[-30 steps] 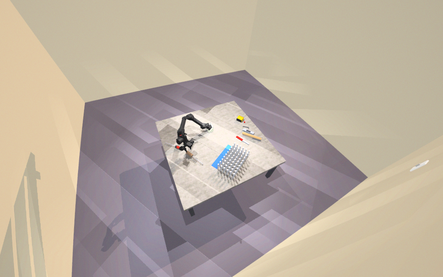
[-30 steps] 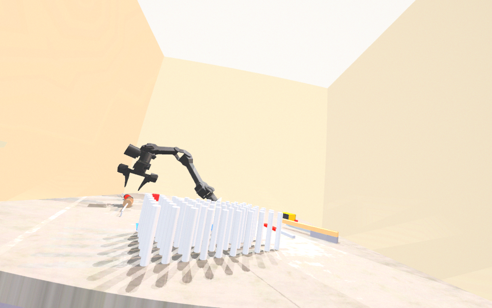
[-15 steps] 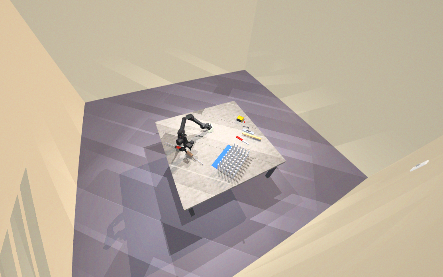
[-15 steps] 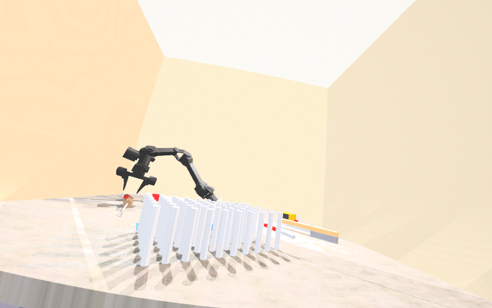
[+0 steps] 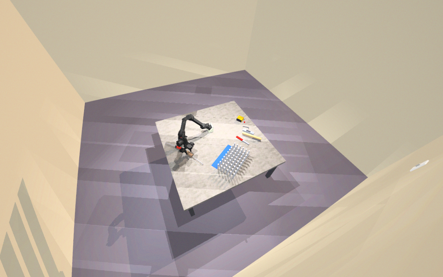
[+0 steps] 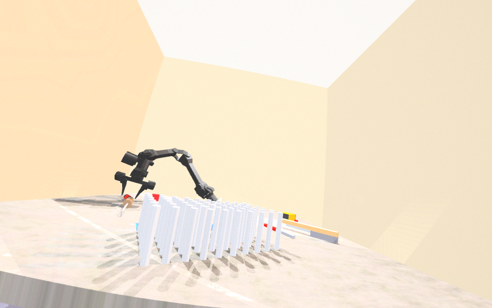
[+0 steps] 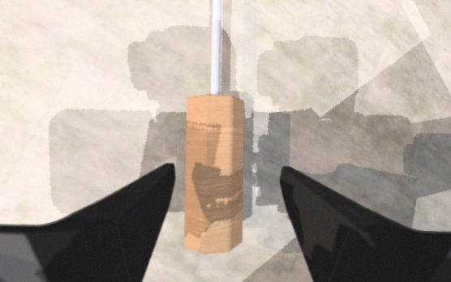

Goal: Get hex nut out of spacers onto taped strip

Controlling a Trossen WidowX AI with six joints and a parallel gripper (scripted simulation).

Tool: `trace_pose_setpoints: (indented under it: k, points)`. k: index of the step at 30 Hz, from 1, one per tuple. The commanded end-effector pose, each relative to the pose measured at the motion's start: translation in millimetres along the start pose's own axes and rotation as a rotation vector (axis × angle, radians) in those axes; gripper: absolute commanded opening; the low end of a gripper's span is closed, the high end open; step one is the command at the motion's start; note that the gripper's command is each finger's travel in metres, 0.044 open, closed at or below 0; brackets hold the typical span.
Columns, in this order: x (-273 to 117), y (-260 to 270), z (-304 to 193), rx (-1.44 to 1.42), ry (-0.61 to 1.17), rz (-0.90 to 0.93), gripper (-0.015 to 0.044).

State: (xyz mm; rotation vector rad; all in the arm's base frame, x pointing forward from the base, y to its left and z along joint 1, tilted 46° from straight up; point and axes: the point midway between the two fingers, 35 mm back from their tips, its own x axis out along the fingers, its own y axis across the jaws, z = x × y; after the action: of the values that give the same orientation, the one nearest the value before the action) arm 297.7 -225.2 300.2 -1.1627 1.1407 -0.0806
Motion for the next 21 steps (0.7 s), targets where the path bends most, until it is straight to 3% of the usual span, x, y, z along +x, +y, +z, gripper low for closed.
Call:
trace_pose_setpoints:
  k: [1,16,21]
  points:
    - [10.1,4.3,-2.3,-0.007,0.000,0.014,0.0280]
    - [27.9,7.7,-11.5,-0.013,0.001,0.011,0.0280]
    - [27.9,7.7,-11.5,-0.013,0.001,0.011,0.0247]
